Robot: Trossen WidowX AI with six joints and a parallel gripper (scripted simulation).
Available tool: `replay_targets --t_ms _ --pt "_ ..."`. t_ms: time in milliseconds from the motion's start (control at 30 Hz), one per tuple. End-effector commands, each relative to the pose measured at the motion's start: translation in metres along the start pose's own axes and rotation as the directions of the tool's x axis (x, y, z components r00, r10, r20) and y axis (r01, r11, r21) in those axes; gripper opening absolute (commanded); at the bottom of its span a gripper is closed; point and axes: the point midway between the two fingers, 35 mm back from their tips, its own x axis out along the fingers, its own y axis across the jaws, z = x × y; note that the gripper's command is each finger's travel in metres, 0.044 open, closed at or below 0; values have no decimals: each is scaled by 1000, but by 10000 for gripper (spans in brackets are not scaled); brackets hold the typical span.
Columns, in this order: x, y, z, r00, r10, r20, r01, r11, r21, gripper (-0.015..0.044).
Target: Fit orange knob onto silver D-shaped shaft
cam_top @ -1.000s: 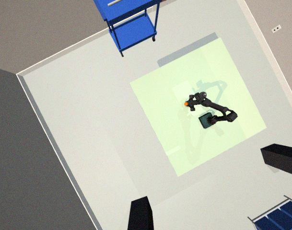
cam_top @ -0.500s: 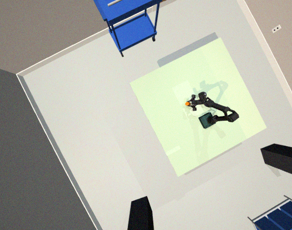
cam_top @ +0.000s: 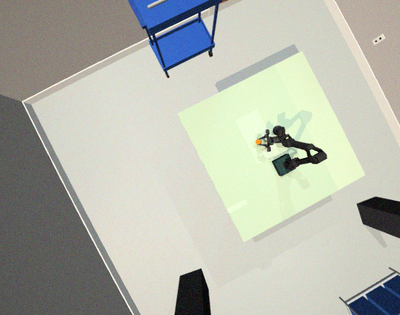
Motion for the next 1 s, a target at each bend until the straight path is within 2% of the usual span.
replay_targets --t_ms 0,633,800,900,967 --pt "-3 2 -4 998 5 58 -5 1000 2 179" --pt "-13 3 -20 942 3 335 -4 1000 5 179" --pt "-13 2 -19 955 2 296 -4 1000 5 179" --pt "-13 2 -18 950 5 314 -6 1000 4 258" --pt "-13 2 -18 950 5 314 -6 1000 4 260"
